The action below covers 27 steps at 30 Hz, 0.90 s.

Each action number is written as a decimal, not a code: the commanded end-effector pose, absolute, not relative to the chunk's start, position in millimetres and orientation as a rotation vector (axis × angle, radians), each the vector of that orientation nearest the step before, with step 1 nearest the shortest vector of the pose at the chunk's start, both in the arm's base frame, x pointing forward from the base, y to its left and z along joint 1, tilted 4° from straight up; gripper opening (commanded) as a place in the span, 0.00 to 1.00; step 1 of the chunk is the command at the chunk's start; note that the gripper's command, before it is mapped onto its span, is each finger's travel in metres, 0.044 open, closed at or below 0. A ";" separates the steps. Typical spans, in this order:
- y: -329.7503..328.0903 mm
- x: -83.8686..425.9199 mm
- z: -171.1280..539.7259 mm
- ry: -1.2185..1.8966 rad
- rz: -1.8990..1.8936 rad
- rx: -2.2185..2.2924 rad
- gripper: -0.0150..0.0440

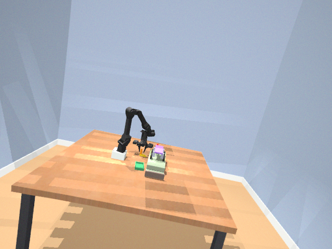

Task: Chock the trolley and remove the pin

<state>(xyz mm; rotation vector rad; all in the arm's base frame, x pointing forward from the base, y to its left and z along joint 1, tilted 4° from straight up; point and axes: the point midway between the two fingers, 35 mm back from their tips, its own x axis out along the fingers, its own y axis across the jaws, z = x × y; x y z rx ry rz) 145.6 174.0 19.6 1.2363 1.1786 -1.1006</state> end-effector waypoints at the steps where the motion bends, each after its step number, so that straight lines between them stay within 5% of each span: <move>1: 172.1 143.1 12.0 1.187 -1.109 1.221 0.58; 6: 172.1 143.1 11.8 1.187 -1.109 1.221 0.58; 10: 173.2 145.1 14.6 1.178 -1.104 1.232 0.40; 20: 173.2 145.1 15.4 1.179 -1.104 1.232 0.25; 27: 169.8 141.2 39.9 1.187 -1.109 1.221 0.25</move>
